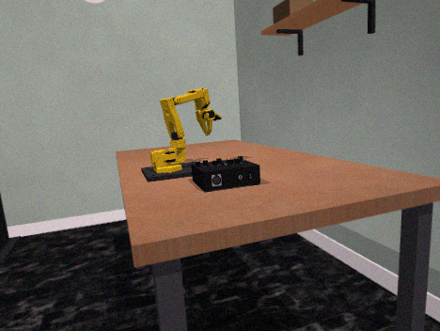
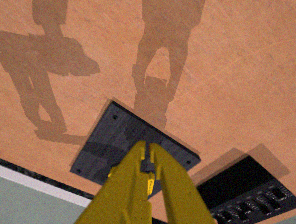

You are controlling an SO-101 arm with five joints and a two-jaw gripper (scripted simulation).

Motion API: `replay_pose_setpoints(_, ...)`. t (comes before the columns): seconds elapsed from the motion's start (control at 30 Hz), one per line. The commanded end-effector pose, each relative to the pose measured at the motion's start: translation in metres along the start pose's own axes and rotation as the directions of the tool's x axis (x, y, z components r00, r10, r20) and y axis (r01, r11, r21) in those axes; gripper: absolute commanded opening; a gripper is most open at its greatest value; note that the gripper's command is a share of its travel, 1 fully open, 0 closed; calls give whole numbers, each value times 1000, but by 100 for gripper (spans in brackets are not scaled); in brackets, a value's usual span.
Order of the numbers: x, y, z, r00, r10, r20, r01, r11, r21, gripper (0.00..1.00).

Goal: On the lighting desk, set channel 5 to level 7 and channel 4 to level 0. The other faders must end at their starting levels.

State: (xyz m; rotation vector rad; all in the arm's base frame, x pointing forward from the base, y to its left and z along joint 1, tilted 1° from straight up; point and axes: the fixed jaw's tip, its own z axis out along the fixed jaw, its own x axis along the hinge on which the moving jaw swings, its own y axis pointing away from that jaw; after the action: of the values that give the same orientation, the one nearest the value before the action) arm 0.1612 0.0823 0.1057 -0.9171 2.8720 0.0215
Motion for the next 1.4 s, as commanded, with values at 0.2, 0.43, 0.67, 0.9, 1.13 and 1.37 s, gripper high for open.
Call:
replay_pose_setpoints(0.2,-2,23,-3,983,181,8,-181,983,-18,0)
replay_pose_setpoints(0.43,-4,39,-4,948,318,7,-318,948,-33,0)
replay_pose_setpoints(0.67,-4,52,-5,908,419,2,-419,907,-45,0)
replay_pose_setpoints(0.9,-3,62,-6,864,504,-5,-503,863,-54,0)
replay_pose_setpoints(1.13,-2,73,-8,813,582,-14,-582,811,-62,0)
replay_pose_setpoints(1.37,-1,79,-8,779,627,-21,-627,777,-67,0)
